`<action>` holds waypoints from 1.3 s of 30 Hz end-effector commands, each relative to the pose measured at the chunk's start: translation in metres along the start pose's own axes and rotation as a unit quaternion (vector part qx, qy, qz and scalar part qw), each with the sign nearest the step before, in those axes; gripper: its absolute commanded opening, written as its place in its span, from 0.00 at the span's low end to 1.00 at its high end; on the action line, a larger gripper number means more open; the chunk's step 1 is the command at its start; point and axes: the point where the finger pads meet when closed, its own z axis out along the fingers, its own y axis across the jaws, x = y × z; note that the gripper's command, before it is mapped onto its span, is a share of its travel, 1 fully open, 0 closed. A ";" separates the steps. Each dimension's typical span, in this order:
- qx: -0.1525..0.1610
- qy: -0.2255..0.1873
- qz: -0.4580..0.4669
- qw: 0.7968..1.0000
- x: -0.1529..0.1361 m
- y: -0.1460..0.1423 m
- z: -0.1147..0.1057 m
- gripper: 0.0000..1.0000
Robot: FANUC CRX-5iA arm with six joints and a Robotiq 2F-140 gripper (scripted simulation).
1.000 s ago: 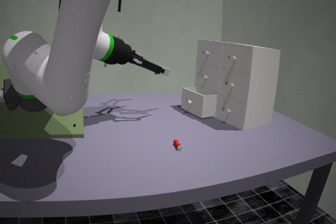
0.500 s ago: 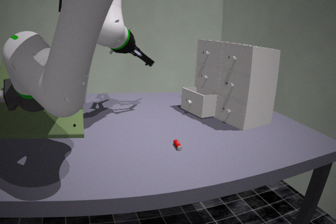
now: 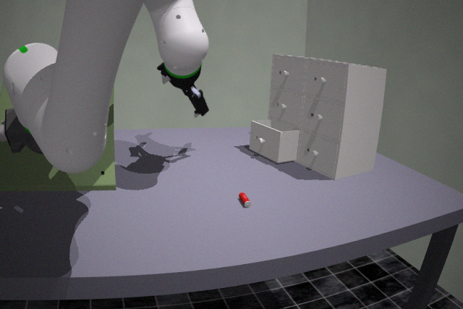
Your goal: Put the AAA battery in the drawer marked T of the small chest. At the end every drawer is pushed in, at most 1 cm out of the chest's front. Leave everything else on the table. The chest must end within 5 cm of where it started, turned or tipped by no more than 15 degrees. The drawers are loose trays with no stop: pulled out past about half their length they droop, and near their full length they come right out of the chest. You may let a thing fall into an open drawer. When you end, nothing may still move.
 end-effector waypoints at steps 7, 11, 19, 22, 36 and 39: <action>-0.131 -0.149 0.055 0.979 0.010 0.063 -0.081 1.00; -0.167 -0.166 0.070 0.969 0.019 0.084 -0.113 1.00; -0.300 -0.220 0.115 0.921 0.037 0.111 -0.165 1.00; -0.348 -0.242 0.129 0.896 0.038 0.111 -0.166 1.00; -0.431 -0.291 0.152 0.840 0.038 0.111 -0.166 1.00; -0.431 -0.291 0.152 0.840 0.038 0.111 -0.166 1.00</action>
